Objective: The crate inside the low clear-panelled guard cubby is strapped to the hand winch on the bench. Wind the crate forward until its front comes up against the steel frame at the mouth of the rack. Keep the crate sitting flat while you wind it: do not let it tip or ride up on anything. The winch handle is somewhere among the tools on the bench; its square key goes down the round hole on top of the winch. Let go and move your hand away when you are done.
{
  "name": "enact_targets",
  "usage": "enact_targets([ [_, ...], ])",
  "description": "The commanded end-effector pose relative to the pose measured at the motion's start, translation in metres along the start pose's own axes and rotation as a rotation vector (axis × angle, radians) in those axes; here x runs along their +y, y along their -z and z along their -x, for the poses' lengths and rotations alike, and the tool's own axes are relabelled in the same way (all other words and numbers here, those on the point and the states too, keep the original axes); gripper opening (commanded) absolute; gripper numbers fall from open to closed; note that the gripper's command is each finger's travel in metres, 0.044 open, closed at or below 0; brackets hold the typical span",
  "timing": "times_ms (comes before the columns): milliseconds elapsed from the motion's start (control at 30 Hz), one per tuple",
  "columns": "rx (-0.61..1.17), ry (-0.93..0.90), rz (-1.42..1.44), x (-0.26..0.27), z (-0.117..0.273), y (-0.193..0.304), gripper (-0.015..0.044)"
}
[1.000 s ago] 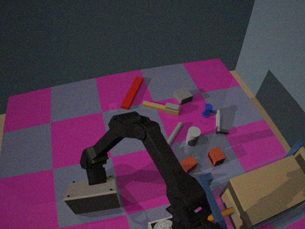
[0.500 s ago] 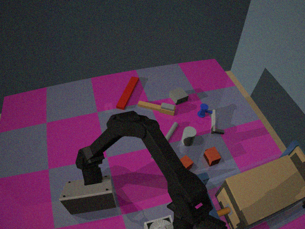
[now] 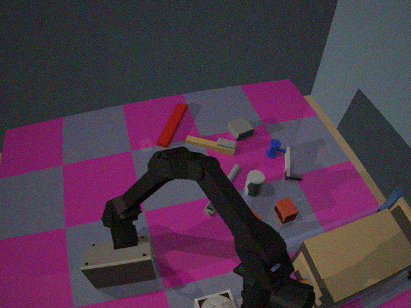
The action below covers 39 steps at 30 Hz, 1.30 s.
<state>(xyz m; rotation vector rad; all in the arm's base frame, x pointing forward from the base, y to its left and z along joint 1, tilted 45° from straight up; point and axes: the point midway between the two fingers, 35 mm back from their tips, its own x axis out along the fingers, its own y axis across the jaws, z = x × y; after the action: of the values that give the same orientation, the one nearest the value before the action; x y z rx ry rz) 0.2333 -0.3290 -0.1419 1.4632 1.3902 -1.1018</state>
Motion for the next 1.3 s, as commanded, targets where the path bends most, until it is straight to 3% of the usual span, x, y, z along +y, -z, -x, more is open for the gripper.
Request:
enact_targets([
  [0,0.037,-0.021,0.013,0.019,-0.003,0.017,0.0],
  [1267,0.041,-0.022,0.013,0.045,0.017,0.057,0.0],
])
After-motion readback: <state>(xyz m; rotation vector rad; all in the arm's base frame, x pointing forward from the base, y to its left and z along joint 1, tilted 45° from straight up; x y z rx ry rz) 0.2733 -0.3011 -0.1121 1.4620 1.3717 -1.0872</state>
